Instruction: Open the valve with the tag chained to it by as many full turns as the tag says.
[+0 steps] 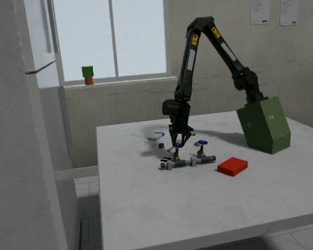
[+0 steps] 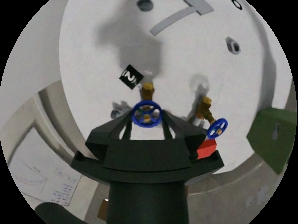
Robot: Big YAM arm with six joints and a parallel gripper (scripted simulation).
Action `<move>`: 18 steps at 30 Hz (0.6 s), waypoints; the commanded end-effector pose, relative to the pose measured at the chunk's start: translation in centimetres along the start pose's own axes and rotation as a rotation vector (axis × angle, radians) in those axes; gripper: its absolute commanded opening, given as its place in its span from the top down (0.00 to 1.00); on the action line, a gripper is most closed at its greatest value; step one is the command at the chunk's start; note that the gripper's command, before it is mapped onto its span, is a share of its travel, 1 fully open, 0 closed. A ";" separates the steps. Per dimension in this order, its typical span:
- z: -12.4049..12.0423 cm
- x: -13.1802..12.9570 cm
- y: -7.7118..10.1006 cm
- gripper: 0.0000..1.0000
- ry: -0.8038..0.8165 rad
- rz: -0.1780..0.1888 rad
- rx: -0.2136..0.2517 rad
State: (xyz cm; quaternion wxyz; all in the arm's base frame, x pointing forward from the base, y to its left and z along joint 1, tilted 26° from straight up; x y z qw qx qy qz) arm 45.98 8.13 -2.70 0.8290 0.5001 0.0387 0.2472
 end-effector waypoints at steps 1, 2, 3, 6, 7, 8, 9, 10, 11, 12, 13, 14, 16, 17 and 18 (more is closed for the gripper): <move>0.4 1.1 -0.7 1.00 -0.041 0.010 -0.009; 0.4 1.1 -0.7 1.00 -0.041 0.010 -0.009; 0.4 1.1 -0.7 1.00 -0.041 0.010 -0.009; 0.4 1.1 -0.7 1.00 -0.039 0.010 -0.009; 0.4 1.1 -0.7 1.00 -0.038 0.010 -0.009; 0.4 1.1 -0.7 1.00 -0.035 0.010 -0.009; 0.4 1.1 -0.7 1.00 -0.026 0.010 -0.009; 0.4 1.1 -0.7 1.00 -0.002 0.010 -0.009; 0.4 1.1 -0.7 1.00 0.006 0.010 -0.009; 0.4 1.1 -0.7 1.00 0.015 0.010 -0.009; 0.4 1.1 -0.7 1.00 0.027 0.010 -0.009; 0.4 1.1 -0.7 1.00 0.027 0.010 -0.009; 0.4 1.1 -0.7 1.00 0.041 0.010 -0.009; 0.4 1.1 -0.7 1.00 0.057 0.010 -0.009; 0.4 1.1 -0.7 1.00 0.076 0.010 -0.010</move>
Point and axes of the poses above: the point where the finger pads meet when closed, its own y axis back along the fingers, its own x axis across the jaws, z = x × y, the point moved 6 cm from there along y, back along the fingers, and after that the axes turned 15 degrees about y, right-handed, at the moved point
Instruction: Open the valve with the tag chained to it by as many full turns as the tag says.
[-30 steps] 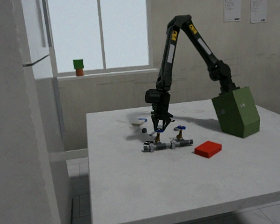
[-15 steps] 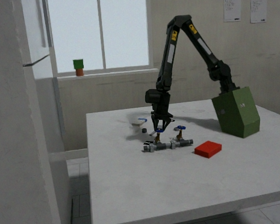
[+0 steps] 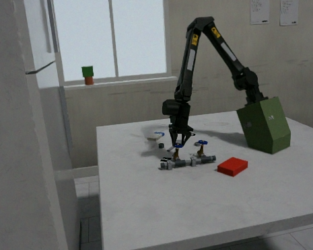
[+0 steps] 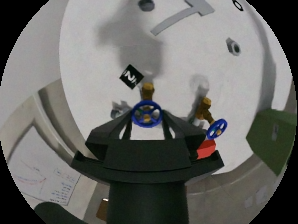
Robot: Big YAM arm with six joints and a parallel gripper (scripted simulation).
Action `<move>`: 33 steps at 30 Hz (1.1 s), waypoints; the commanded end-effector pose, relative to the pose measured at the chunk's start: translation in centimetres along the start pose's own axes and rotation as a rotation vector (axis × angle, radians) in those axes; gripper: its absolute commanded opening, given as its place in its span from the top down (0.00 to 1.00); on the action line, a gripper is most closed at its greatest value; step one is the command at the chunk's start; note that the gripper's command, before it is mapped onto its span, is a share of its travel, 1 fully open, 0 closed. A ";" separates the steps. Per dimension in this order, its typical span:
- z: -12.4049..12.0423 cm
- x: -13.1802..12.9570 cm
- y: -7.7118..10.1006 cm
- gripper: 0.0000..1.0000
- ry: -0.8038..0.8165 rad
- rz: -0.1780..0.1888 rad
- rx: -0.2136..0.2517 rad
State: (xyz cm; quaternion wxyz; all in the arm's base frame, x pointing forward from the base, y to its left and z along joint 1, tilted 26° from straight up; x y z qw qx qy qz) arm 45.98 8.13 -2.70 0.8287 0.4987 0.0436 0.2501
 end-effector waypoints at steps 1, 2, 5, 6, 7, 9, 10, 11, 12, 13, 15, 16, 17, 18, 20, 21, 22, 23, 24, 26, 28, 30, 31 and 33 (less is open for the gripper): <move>0.4 1.1 -0.7 1.00 0.085 0.009 -0.010; 0.4 1.1 -0.7 1.00 0.109 0.009 -0.010; 0.4 1.1 -0.7 1.00 0.196 0.009 -0.010; 0.4 1.1 -0.7 1.00 0.230 0.009 -0.011; 0.4 1.1 -0.7 1.00 0.267 0.009 -0.011; 0.4 1.1 -0.7 1.00 0.348 0.008 -0.011; 0.4 1.1 -0.7 1.00 0.392 0.008 -0.011; 0.4 1.1 -0.7 1.00 0.439 0.008 -0.012; 0.4 1.1 -0.7 1.00 0.487 0.008 -0.012; 0.4 1.1 -0.7 1.00 0.487 0.008 -0.012; 0.4 1.1 -0.7 1.00 0.539 0.007 -0.012; 0.4 1.1 -0.7 1.00 0.592 0.007 -0.012; 0.4 1.1 -0.7 1.00 0.647 0.007 -0.012; 0.4 1.1 -0.7 1.00 0.704 0.007 -0.013; 0.4 1.2 -0.7 1.00 0.808 0.007 -0.013; 0.4 1.2 -0.7 1.00 0.851 0.007 -0.013; 0.4 1.2 -0.7 1.00 0.895 0.006 -0.013; 0.4 1.2 -0.7 1.00 0.938 0.006 -0.013; 0.4 1.2 -0.7 1.00 0.981 0.006 -0.013; 0.4 1.2 -0.7 1.00 1.068 0.006 -0.013; 0.5 1.2 -0.7 1.00 1.154 0.006 -0.013; 0.4 1.1 -0.7 1.00 1.198 0.005 -0.013; 0.4 1.1 -0.7 1.00 1.198 0.005 -0.013; 0.4 1.1 -0.7 1.00 1.347 0.005 -0.014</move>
Point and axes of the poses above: the point where the finger pads meet when closed, its own y axis back along the fingers, its own x axis across the jaws, z = x × y, the point moved 6 cm from there along y, back along the fingers, and after that the axes turned 15 degrees about y, right-handed, at the moved point
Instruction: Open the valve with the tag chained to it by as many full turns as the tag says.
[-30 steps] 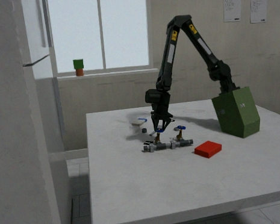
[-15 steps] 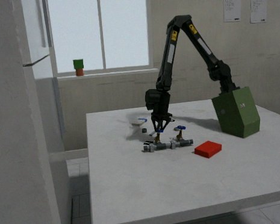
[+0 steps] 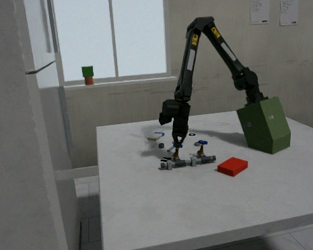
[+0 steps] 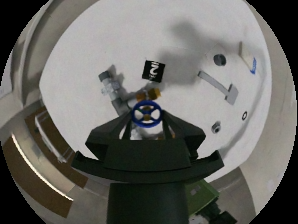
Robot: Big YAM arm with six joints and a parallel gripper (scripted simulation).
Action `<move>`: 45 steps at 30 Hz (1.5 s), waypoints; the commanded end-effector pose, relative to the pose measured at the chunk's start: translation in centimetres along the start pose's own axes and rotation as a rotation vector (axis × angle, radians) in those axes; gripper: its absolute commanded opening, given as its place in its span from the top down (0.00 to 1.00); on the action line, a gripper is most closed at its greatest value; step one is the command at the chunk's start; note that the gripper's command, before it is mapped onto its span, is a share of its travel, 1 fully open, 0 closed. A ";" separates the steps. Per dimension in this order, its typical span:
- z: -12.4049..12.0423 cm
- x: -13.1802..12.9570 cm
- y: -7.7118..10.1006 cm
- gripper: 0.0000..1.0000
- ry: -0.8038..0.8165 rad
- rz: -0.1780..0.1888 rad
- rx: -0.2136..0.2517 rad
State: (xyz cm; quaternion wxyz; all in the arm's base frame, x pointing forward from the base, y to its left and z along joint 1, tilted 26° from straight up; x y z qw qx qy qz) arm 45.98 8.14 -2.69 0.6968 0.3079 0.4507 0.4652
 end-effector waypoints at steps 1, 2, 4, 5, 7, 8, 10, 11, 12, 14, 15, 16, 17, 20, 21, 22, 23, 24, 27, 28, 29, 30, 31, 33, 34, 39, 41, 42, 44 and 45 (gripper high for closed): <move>1.2 0.2 -0.7 1.00 0.348 -0.003 -0.013; 1.2 0.2 -0.7 1.00 0.391 -0.003 -0.013; 1.2 0.2 -0.7 1.00 0.478 -0.003 -0.013; 1.2 0.2 -0.7 1.00 0.521 -0.004 -0.013; 1.2 0.2 -0.7 1.00 0.608 -0.004 -0.013; 1.2 0.2 -0.7 1.00 0.651 -0.004 -0.013; 1.2 0.2 -0.7 1.00 0.738 -0.005 -0.012; 1.2 0.2 -0.7 1.00 0.781 -0.005 -0.012; 1.2 0.2 -0.7 1.00 0.824 -0.005 -0.012; 1.2 0.2 -0.7 1.00 0.868 -0.005 -0.012; 1.2 0.2 -0.7 1.00 0.868 -0.005 -0.012; 1.2 0.2 -0.7 1.00 0.976 -0.006 -0.012; 1.2 0.2 -0.7 1.00 1.015 -0.007 -0.012; 1.2 0.2 -0.7 1.00 1.145 -0.007 -0.012; 1.2 0.2 -0.7 1.00 1.188 -0.008 -0.012; 1.2 0.2 -0.7 1.00 1.232 -0.008 -0.011; 1.2 0.2 -0.7 1.00 1.275 -0.008 -0.011; 1.1 0.2 -0.7 1.00 1.319 -0.009 -0.011; 1.1 0.2 -0.7 1.00 1.449 -0.010 -0.011; 1.1 0.2 -0.7 1.00 1.492 -0.010 -0.011; 1.1 0.2 -0.7 1.00 1.535 -0.011 -0.010; 1.1 0.2 -0.7 1.00 1.578 -0.011 -0.010; 1.1 0.2 -0.7 1.00 1.578 -0.011 -0.010; 1.2 0.2 -0.7 1.00 1.687 -0.013 -0.010; 1.1 0.2 -0.7 1.00 1.728 -0.014 -0.010; 1.1 0.2 -0.7 1.00 1.888 -0.017 -0.009; 1.1 0.2 -0.7 1.00 1.891 -0.017 -0.009; 1.1 0.2 -0.7 1.00 1.892 -0.017 -0.009; 1.1 0.2 -0.7 1.00 1.892 -0.018 -0.009; 1.1 0.2 -0.7 1.00 1.892 -0.018 -0.009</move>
Point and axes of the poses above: the point where the finger pads meet when closed, its own y axis back along the fingers, its own x axis across the jaws, z = x × y, the point moved 6 cm from there along y, back along the fingers, and after that the axes turned 15 degrees about y, right-handed, at the moved point
